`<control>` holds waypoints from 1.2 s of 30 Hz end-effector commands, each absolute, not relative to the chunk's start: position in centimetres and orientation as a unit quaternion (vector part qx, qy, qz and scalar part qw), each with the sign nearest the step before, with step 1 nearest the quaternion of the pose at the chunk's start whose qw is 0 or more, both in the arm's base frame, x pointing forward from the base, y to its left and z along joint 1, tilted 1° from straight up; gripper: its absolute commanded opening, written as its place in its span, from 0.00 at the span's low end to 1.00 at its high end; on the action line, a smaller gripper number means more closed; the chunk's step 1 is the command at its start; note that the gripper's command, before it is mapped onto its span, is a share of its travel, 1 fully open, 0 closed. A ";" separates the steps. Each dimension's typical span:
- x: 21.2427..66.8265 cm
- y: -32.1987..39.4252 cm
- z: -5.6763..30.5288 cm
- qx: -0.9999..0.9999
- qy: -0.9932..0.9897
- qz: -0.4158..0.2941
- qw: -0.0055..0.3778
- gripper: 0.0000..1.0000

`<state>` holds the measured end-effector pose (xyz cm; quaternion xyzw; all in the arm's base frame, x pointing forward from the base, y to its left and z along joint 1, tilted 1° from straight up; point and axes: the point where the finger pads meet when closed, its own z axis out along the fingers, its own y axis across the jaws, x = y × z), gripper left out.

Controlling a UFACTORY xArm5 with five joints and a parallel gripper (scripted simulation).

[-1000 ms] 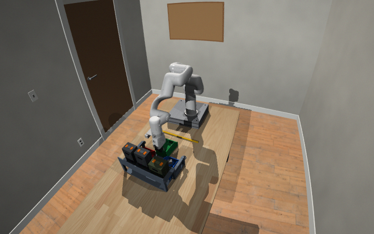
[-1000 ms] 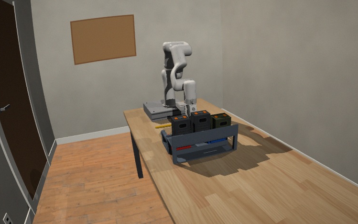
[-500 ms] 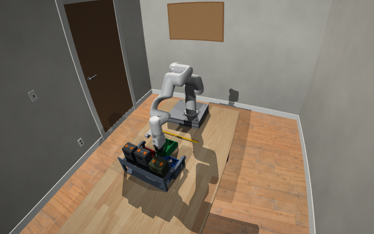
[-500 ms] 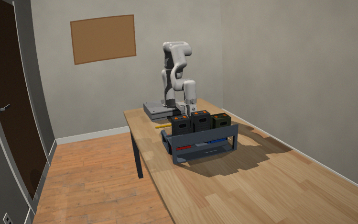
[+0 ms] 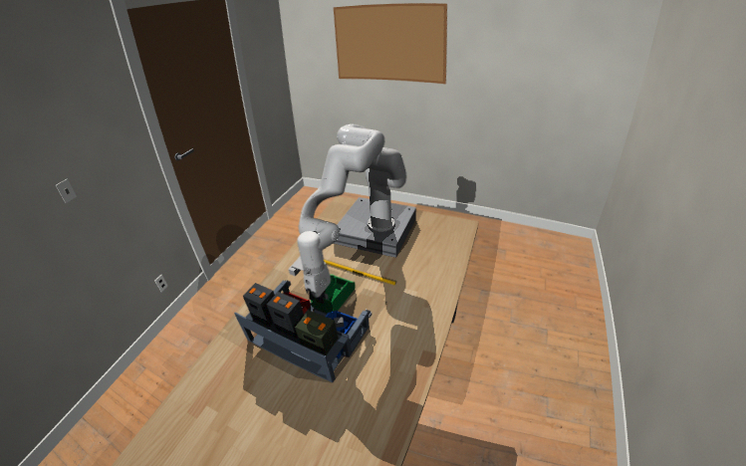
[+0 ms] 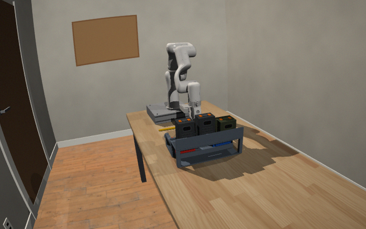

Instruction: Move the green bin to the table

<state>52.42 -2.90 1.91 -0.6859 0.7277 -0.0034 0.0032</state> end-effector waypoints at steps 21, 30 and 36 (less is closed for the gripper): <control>52.6 -2.9 2.1 -0.686 0.728 -0.005 0.005 0.02; 52.6 -2.9 2.1 -0.686 0.728 -0.005 0.005 0.00; 52.6 -2.9 2.1 -0.686 0.728 -0.005 0.005 0.00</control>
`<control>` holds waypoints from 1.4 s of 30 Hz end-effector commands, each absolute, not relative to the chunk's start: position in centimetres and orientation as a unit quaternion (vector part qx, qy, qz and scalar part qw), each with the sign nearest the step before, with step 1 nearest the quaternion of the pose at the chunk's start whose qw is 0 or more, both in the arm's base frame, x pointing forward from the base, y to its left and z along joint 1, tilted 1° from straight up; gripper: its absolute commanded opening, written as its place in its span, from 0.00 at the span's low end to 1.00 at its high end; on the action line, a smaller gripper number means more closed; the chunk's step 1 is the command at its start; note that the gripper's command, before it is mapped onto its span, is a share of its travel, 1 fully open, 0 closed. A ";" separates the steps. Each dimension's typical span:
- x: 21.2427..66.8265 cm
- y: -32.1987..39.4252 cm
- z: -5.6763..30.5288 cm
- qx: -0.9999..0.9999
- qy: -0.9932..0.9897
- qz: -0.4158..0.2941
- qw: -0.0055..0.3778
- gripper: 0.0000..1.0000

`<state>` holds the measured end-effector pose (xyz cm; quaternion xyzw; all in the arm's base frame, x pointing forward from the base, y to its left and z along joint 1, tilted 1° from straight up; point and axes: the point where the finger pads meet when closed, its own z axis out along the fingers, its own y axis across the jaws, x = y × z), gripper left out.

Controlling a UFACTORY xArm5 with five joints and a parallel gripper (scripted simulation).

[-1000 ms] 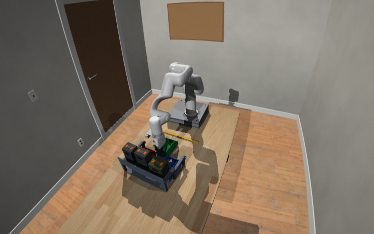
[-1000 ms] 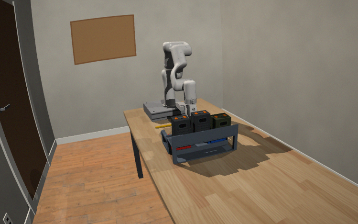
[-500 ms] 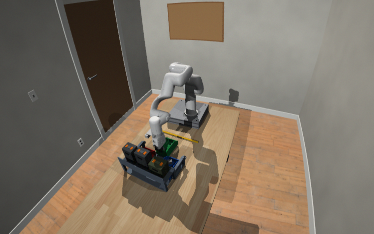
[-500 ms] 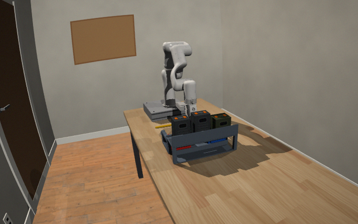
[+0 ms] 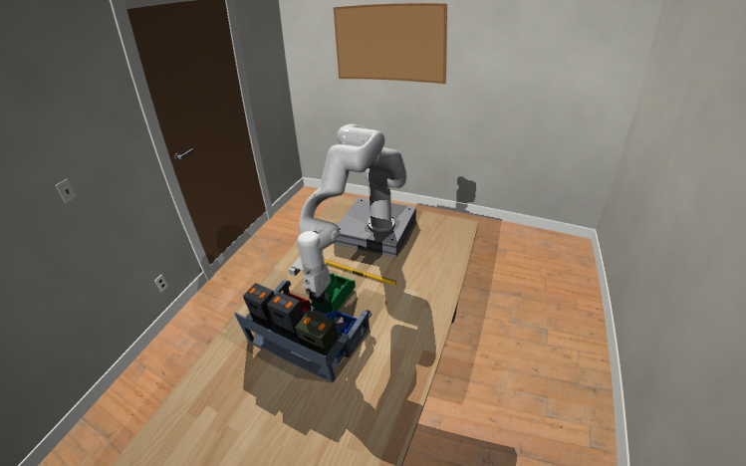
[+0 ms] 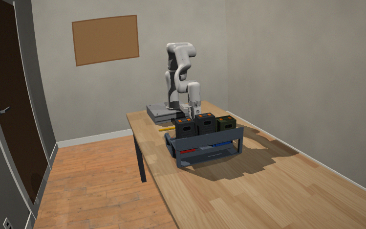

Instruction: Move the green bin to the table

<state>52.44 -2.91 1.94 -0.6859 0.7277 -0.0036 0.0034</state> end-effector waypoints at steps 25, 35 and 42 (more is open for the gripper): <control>52.6 -2.9 2.1 -0.686 0.728 -0.005 0.005 0.00; 52.6 -2.9 2.5 -0.686 0.728 -0.004 0.006 0.00; 52.6 -2.9 2.5 -0.686 0.728 -0.004 0.006 0.00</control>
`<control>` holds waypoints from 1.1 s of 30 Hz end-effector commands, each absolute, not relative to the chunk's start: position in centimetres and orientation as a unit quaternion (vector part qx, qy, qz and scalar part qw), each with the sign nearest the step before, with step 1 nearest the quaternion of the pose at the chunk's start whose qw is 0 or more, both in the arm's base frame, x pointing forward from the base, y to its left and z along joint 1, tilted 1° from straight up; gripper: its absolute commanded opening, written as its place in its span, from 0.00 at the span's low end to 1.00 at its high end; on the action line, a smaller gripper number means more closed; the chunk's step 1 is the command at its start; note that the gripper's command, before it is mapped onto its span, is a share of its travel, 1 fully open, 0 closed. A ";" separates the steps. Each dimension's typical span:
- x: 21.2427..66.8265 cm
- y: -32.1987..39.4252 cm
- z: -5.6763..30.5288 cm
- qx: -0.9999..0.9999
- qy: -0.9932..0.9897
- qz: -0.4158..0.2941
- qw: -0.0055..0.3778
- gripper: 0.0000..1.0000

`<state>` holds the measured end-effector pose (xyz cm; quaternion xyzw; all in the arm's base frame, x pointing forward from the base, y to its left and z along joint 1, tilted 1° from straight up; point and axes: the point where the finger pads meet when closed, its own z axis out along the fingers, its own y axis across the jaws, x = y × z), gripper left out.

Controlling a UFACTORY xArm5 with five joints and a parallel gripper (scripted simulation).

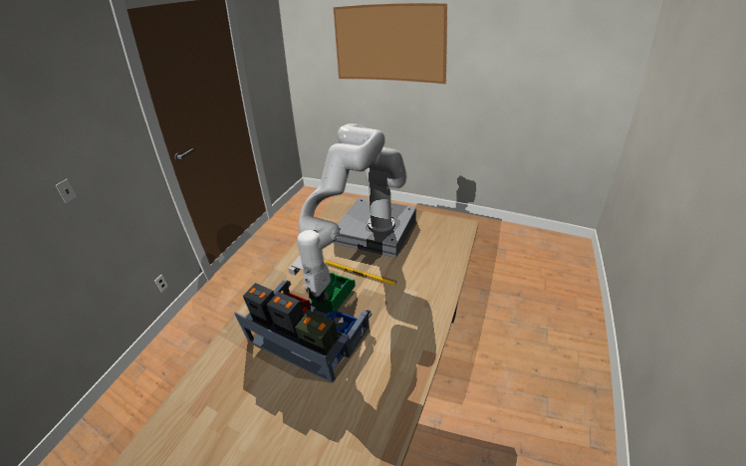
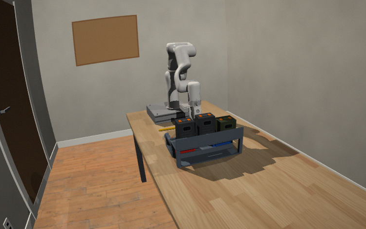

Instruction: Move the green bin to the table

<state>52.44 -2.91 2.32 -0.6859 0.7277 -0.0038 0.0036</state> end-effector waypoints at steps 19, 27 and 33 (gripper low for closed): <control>51.6 -2.9 2.5 -0.686 0.728 -0.004 0.006 0.00; 51.1 -2.8 2.5 -0.686 0.728 -0.004 0.006 0.00; 50.9 -2.8 2.4 -0.686 0.728 -0.004 0.006 0.00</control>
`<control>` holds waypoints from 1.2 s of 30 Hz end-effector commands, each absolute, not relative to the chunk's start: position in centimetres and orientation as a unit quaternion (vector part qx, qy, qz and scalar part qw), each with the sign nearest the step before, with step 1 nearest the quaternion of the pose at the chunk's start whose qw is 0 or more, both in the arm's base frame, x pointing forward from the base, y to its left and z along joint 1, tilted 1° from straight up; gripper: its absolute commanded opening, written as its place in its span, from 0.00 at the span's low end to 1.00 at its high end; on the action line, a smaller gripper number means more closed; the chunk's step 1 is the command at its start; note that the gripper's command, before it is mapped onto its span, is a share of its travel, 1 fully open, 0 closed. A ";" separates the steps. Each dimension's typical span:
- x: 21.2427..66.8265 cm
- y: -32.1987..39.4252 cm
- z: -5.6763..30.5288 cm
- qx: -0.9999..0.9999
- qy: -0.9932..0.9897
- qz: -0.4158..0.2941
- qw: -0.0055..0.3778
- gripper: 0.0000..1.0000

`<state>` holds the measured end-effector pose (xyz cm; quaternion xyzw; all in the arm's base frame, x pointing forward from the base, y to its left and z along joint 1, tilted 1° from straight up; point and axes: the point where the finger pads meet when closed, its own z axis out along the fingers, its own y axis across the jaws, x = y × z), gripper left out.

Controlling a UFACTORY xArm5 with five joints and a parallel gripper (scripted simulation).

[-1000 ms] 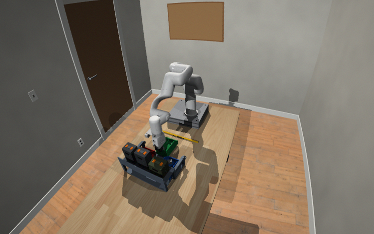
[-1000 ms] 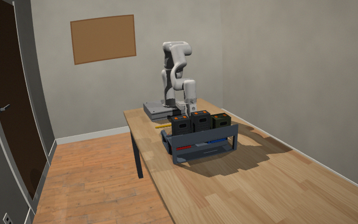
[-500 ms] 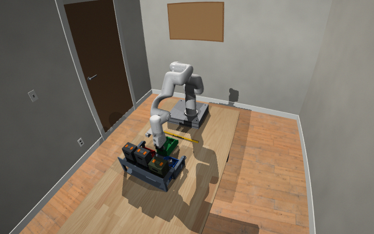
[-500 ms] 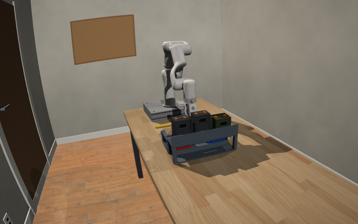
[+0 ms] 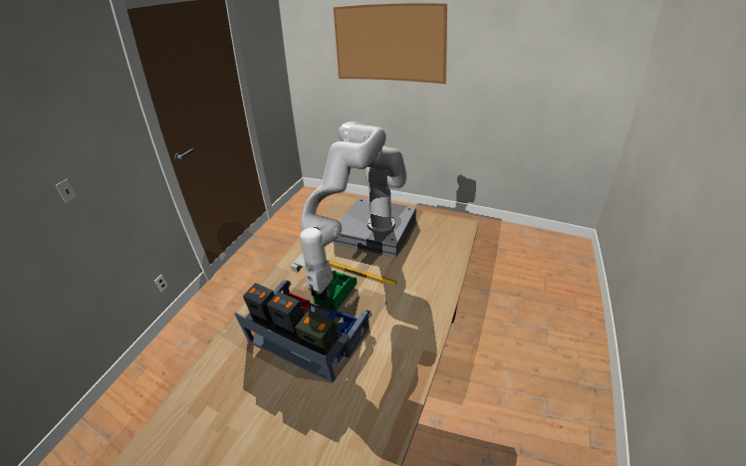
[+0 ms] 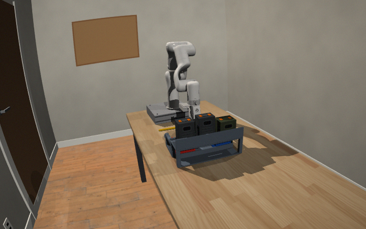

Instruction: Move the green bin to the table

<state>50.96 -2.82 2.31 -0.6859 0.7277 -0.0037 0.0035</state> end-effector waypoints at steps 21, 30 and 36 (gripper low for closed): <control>49.8 -2.8 2.4 -0.686 0.728 -0.004 0.006 0.00; 49.4 -2.7 2.4 -0.686 0.728 -0.004 0.006 0.00; 49.1 -2.7 2.4 -0.686 0.728 -0.004 0.006 0.00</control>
